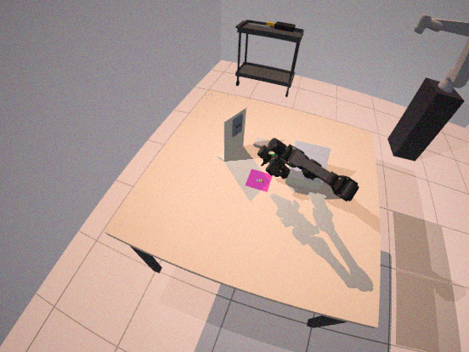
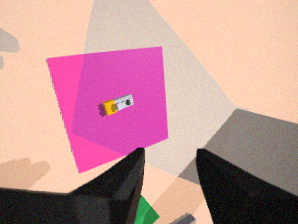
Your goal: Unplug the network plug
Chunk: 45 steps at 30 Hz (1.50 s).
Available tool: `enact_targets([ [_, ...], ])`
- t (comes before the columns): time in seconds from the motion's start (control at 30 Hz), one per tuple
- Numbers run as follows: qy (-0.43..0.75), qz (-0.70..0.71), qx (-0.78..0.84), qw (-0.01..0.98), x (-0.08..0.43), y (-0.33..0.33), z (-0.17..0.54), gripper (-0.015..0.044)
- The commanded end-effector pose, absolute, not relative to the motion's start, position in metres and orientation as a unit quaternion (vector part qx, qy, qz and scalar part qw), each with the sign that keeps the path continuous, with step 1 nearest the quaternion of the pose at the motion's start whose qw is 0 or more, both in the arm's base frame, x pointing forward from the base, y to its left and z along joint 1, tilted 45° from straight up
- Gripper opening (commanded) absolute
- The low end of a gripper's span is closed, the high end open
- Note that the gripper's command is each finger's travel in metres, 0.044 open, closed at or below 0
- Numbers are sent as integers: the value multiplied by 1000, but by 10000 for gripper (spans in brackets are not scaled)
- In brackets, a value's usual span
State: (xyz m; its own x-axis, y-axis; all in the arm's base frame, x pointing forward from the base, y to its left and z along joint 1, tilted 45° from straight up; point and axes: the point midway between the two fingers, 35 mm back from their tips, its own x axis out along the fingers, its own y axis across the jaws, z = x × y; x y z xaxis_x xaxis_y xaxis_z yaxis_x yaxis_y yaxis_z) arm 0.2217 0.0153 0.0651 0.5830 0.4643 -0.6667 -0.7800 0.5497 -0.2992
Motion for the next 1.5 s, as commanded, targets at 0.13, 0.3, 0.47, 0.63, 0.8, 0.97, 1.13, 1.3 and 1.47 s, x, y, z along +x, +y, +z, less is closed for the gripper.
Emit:
enact_targets([
  [0.13, 261, 370, -298, 840, 221, 10, 74, 156],
  [0.3, 260, 369, -298, 841, 220, 7, 79, 156],
  [0.47, 258, 368, -297, 842, 218, 4, 83, 156],
  [0.63, 263, 369, -294, 842, 217, 3, 81, 156],
  [0.8, 265, 370, -296, 840, 218, -7, 90, 156],
  [0.97, 267, 370, -297, 839, 218, -17, 100, 156],
  [1.13, 268, 371, -297, 838, 218, -27, 110, 156],
  [1.3, 268, 371, -297, 838, 218, -37, 120, 156],
  [1.47, 266, 371, -297, 839, 216, -46, 131, 156],
])
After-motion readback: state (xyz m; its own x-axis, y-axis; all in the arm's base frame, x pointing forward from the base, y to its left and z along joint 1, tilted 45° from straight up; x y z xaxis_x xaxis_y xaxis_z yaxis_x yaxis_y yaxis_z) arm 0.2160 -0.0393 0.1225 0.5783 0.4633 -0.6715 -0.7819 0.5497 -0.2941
